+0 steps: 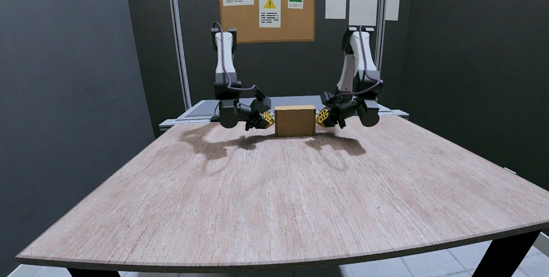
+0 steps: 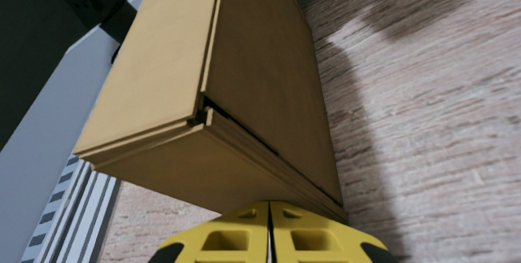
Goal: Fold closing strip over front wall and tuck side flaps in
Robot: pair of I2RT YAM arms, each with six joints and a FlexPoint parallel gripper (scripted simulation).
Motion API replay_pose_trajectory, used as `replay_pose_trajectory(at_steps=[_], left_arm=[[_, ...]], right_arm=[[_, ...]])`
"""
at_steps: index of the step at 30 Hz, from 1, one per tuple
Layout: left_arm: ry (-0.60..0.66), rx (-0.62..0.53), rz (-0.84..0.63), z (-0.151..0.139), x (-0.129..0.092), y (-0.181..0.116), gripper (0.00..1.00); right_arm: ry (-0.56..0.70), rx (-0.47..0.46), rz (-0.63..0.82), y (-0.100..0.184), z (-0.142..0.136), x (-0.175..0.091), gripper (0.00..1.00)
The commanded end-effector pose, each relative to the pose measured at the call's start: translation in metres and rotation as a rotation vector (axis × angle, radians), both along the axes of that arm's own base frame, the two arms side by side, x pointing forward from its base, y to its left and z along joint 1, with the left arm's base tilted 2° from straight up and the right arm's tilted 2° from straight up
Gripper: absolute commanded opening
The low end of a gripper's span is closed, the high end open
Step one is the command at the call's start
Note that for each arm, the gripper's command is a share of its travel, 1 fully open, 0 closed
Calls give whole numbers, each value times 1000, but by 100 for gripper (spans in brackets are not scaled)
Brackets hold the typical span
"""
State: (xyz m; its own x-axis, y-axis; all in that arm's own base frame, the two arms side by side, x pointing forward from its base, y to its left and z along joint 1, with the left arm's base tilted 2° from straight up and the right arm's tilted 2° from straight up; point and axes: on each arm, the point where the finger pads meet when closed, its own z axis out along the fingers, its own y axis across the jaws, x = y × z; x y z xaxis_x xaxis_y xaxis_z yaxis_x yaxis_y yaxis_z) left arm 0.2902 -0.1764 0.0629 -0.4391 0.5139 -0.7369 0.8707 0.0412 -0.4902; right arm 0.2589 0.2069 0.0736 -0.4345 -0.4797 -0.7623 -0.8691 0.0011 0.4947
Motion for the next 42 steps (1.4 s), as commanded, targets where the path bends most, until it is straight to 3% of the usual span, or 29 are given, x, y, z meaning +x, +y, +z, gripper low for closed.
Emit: replay_pose_trajectory(at_steps=[1,42], left_arm=[[-35,-15,-11,11,-2,-7,0],[-34,-16,-11,9,0,-11,0]], right_arm=[[-36,18,1,3,9,0,0],[-31,16,6,8,7,-2,0]])
